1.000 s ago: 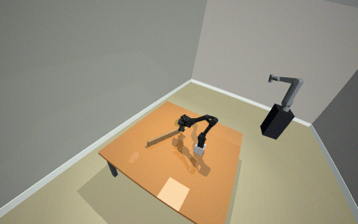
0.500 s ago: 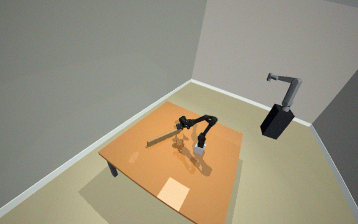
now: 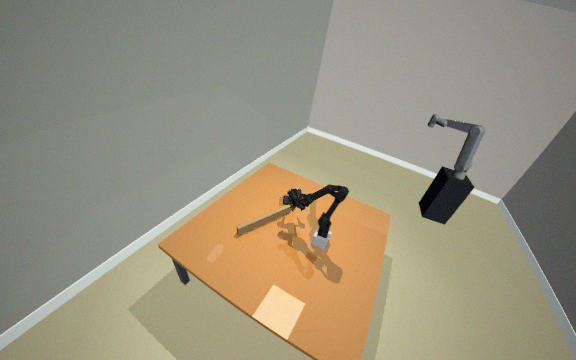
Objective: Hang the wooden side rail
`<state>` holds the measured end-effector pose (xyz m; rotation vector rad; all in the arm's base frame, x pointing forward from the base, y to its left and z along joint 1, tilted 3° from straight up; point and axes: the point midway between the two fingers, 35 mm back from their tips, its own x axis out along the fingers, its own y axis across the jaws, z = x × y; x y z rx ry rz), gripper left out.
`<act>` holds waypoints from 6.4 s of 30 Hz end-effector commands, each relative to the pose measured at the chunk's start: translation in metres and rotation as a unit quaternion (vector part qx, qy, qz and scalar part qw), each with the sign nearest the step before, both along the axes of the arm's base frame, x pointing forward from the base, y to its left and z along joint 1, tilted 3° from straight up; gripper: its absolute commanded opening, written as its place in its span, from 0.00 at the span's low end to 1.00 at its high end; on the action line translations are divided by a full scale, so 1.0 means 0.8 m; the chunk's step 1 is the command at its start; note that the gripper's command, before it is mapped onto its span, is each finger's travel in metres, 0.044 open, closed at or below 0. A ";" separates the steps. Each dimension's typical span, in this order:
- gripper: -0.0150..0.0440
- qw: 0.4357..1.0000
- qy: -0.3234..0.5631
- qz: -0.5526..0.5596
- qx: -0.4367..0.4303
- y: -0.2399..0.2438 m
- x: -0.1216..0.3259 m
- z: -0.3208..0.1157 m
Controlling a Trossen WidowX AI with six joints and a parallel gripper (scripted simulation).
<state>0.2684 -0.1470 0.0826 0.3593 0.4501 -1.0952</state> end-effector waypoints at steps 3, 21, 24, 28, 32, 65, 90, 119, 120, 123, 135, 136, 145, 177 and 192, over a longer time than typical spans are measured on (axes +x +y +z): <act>1.00 1.000 -0.005 -0.009 0.003 0.000 -0.003 -0.004; 1.00 0.993 0.097 0.063 -0.002 0.003 0.017 -0.005; 1.00 0.976 0.178 0.129 -0.006 0.006 0.032 -0.006; 1.00 0.936 0.276 0.219 -0.008 0.011 0.049 -0.006; 1.00 0.880 0.360 0.311 -0.009 0.017 0.064 -0.005; 1.00 0.407 0.502 0.763 -0.026 0.060 0.100 0.023; 1.00 0.407 0.502 0.763 -0.026 0.057 0.103 -0.040; 1.00 0.407 0.502 0.763 -0.026 0.054 0.107 -0.098; 1.00 0.407 0.502 0.763 -0.026 0.053 0.107 -0.100; 1.00 0.407 0.502 0.763 -0.026 0.053 0.107 -0.106; 1.00 0.407 0.502 0.763 -0.026 0.053 0.106 -0.123; 1.00 0.407 0.502 0.763 -0.026 0.053 0.106 -0.123; 0.69 0.407 0.502 0.763 -0.026 0.053 0.106 -0.123; 0.25 0.367 0.503 0.781 -0.050 0.056 0.106 -0.122; 0.25 0.313 0.502 0.802 -0.082 0.059 0.105 -0.122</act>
